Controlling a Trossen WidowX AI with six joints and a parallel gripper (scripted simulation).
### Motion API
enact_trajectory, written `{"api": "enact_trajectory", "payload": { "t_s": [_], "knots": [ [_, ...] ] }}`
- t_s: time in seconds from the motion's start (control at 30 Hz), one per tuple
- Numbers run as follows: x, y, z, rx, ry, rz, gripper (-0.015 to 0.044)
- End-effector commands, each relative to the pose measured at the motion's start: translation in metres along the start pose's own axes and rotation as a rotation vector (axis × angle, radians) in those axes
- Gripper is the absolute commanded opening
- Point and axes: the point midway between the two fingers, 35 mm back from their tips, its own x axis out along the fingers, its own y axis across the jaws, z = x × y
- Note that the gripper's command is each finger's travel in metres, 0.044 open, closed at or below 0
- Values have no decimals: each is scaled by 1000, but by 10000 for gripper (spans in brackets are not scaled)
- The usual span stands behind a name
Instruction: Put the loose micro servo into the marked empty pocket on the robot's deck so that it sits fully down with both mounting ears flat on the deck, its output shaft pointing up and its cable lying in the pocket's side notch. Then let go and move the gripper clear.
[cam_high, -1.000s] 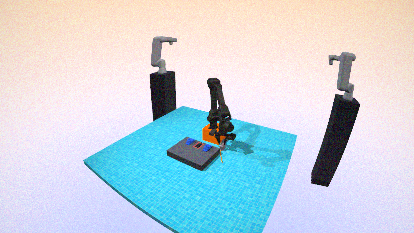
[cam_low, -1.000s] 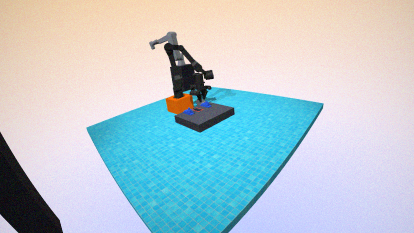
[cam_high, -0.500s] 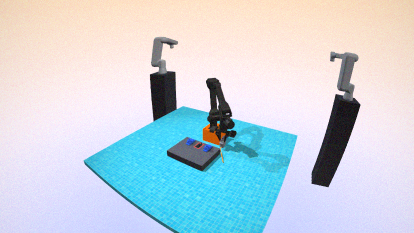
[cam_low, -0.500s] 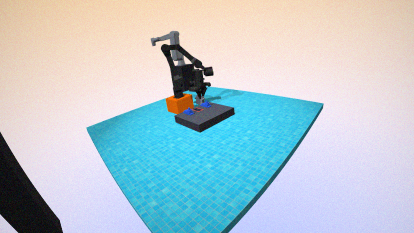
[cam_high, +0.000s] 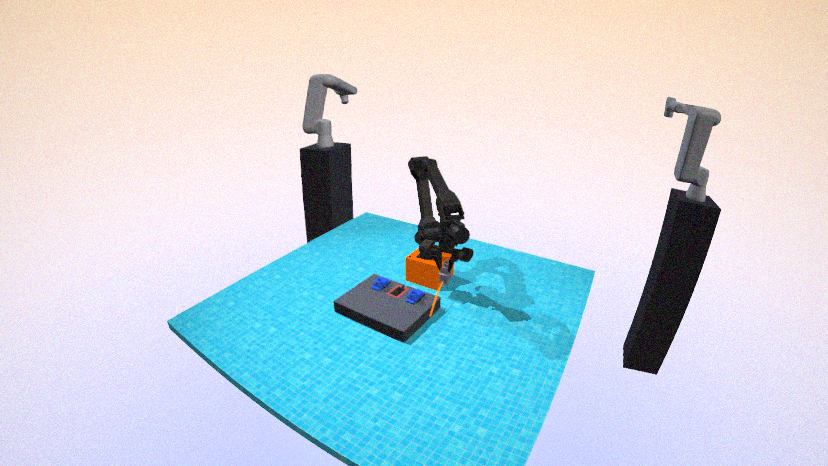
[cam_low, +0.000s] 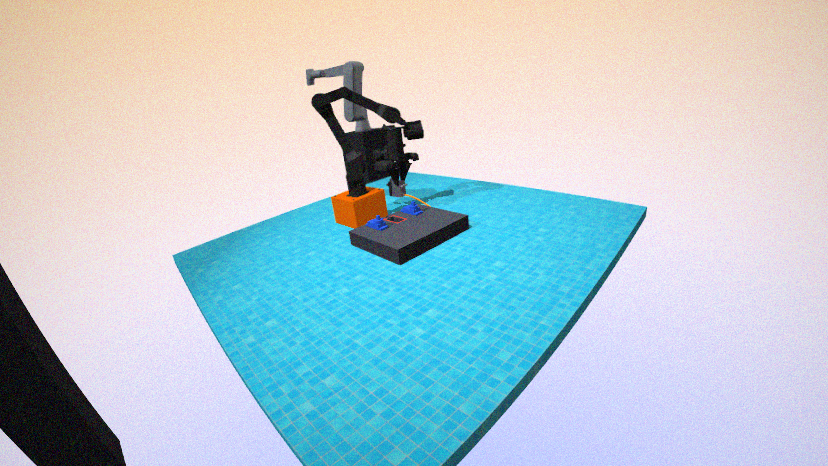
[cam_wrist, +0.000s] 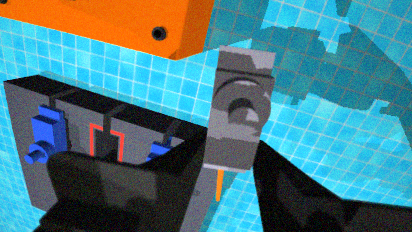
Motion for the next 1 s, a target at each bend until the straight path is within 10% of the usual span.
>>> {"api": "enact_trajectory", "payload": {
  "t_s": [0.0, 0.97],
  "knots": [
    [-3, 1, 1, 5, 5, -9, 0],
    [-4, 30, -51, 1, 1, 24, 0]
  ]
}}
